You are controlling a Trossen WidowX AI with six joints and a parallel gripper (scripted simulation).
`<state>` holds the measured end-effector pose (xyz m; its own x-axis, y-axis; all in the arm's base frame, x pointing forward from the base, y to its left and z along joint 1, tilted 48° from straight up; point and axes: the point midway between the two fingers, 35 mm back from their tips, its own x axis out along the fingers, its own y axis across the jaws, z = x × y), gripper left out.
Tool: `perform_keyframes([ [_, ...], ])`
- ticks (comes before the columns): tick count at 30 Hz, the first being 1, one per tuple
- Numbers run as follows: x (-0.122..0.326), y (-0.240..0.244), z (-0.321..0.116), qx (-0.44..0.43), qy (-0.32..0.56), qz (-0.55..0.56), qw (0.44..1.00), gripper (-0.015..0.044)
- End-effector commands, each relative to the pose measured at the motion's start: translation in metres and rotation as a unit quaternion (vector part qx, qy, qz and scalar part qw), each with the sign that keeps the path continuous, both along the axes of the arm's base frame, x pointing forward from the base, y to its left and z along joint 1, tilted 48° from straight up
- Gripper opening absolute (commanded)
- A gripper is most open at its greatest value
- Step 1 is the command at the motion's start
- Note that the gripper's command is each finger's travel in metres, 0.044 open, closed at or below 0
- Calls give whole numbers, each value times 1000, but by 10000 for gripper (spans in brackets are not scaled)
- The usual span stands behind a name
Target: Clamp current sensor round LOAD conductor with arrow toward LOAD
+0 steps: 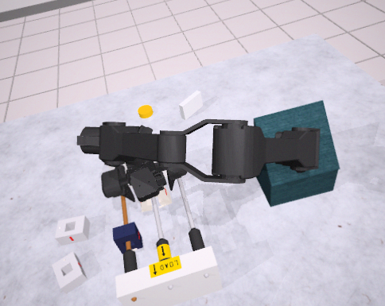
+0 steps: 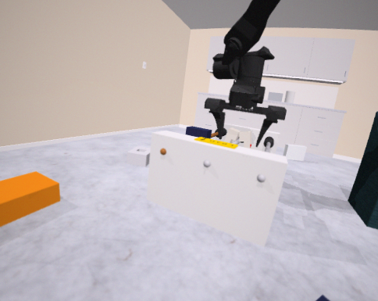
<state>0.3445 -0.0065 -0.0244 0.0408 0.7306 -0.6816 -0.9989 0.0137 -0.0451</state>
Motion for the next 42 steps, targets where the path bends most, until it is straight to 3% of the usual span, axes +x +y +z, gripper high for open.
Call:
perform_keyframes([
  [1, 0, 4, -4, 2, 1, -2, 1000, 440],
  [18, 1, 23, -20, 2, 1, -2, 1000, 440],
  [42, 1, 20, -18, 0, 0, 0, 1000, 280],
])
